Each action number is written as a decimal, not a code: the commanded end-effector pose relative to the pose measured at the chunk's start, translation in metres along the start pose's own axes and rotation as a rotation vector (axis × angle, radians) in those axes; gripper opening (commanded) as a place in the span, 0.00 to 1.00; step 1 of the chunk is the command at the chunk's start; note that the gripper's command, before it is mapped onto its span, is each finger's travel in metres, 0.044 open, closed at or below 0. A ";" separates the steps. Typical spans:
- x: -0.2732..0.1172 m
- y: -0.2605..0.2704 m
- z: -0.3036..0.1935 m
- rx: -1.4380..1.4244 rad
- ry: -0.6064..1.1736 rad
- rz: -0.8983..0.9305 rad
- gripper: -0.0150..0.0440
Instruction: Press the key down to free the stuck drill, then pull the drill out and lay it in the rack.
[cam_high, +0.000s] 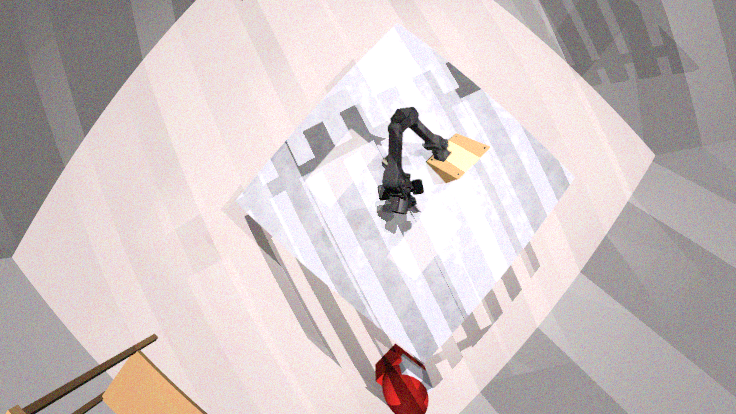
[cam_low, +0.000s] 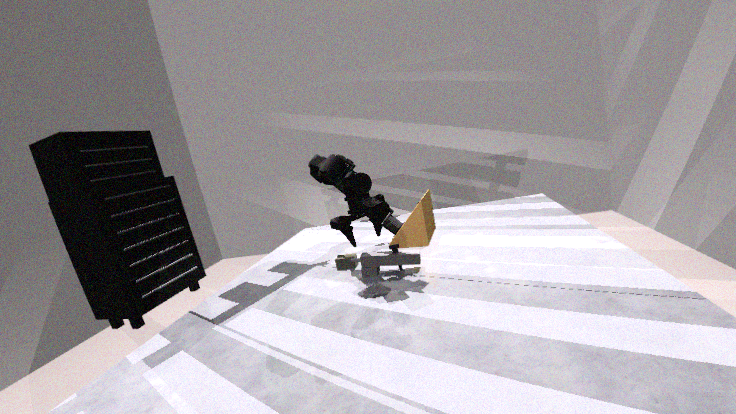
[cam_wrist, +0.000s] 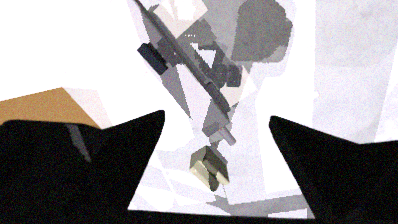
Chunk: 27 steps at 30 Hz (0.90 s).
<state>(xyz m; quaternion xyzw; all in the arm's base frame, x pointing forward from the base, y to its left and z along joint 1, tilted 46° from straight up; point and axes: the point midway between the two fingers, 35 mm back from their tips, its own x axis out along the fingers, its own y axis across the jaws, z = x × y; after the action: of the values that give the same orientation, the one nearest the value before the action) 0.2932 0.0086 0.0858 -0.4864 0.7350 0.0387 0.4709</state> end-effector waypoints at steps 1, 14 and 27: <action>0.033 -0.031 -0.055 -0.573 0.033 -0.005 1.00; 0.041 -0.037 -0.070 -0.723 0.046 0.000 1.00; 0.041 -0.037 -0.070 -0.723 0.046 0.000 1.00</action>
<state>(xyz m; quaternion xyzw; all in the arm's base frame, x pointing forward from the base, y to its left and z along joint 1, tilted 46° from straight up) 0.2715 -0.0739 0.1093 -0.6202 0.6854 0.2836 0.2552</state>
